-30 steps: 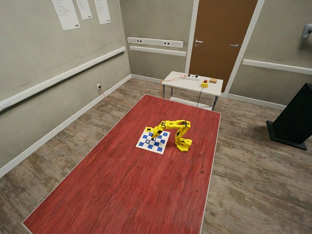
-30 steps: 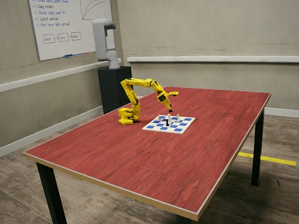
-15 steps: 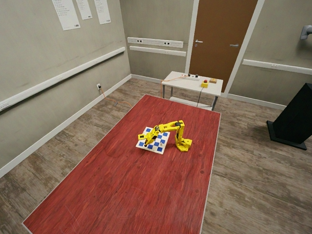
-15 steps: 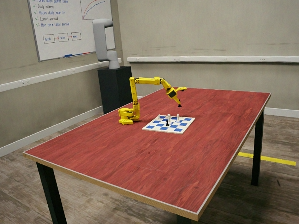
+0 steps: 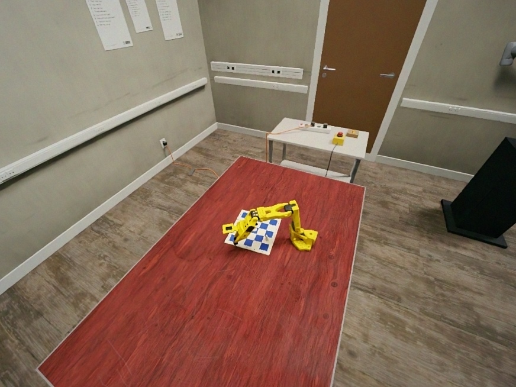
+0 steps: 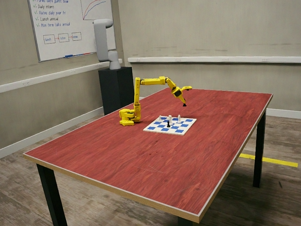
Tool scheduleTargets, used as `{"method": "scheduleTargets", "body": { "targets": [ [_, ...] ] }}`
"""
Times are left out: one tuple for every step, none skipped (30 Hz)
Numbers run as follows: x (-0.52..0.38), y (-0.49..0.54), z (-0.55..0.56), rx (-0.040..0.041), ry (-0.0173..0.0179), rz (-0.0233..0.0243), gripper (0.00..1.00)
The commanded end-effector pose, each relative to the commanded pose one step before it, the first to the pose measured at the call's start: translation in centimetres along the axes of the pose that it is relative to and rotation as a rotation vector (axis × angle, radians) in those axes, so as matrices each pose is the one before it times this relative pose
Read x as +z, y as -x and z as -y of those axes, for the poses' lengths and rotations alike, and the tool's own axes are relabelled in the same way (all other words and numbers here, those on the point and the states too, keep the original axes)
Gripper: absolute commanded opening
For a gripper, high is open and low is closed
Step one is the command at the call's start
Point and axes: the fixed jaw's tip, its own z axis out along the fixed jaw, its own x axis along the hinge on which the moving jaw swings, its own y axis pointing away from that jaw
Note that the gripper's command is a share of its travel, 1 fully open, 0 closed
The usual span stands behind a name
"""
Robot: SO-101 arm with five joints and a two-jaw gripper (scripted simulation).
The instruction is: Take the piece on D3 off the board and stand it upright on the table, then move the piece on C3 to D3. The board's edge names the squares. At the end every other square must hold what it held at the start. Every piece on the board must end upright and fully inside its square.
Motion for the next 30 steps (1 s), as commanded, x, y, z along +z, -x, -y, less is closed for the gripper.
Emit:
{"method": "scheduleTargets", "body": {
  "targets": [
    [0.2204,-0.168,-0.251,-0.00971,0.00541,-0.0162,0.0],
    [0.017,0.022,-0.011,-0.0003,0.0002,0.00004,0.0],
    [0.0365,0.047,-0.023,-0.00065,0.00041,0.00006,0.0],
    [0.0538,0.068,-0.034,-0.00095,0.00061,0.00011,0.0],
    [0.0643,0.08,-0.04,-0.00112,0.00072,0.00012,0.0],
    [0.0647,0.079,-0.04,-0.00112,0.00072,0.00013,0.0],
    [0.0553,0.066,-0.034,-0.00095,0.00061,0.0001,0.0],
    [0.0378,0.045,-0.023,-0.00065,0.00042,0.00007,0.0],
    [0.0179,0.021,-0.011,-0.0003,0.00019,0.00003,0.0],
    [0.003,0.004,-0.002,-0.00005,0.00003,0.00001,0.0],
    [0.0001,0.0,0.0,0.0,0.0,-0.00001,0.0],
    [-0.0001,0.0,0.0,0.0,0.0,0.00001,0.0],
    [0.0001,0.0,0.0,0.0,0.0,-0.00001,0.0],
    [0.0,0.0,0.0,0.0,0.0,0.0,0.0],
    [0.0,0.0,0.0,0.0,0.0,0.0,0.0],
    [0.0002,0.0,0.0,0.0,0.0,0.00001,0.0],
    [0.0022,-0.001,0.0,0.0,0.0,-0.00001,0.0],
    [0.0055,-0.003,0.0,0.0,0.0,0.00001,0.0],
    [0.0104,-0.006,0.0,0.0,0.0,-0.00001,0.0],
    [0.0163,-0.009,0.0,0.0,0.0,0.00001,0.0],
    [0.0235,-0.013,0.0,0.0,0.0,-0.00001,0.0],
    [0.0313,-0.017,0.0,0.0,0.0,0.00001,0.0],
    [0.04,-0.022,0.0,0.0,0.0,-0.00001,0.0],
    [0.0489,-0.027,0.0,0.0,0.0,0.00001,0.0],
    [0.0584,-0.032,0.0,0.0,0.0,-0.00001,0.0],
    [0.0678,-0.038,0.0,0.0,0.0,0.00001,0.0],
    [0.0775,-0.044,0.0,0.0,0.0,-0.00001,0.0],
    [0.0869,-0.05,-0.001,0.0,0.0,0.0,0.0],
    [0.0962,-0.056,-0.001,0.0,0.0,-0.00001,0.0],
    [0.1049,-0.062,-0.001,0.0,0.0,0.0,0.0]
  ]
}}
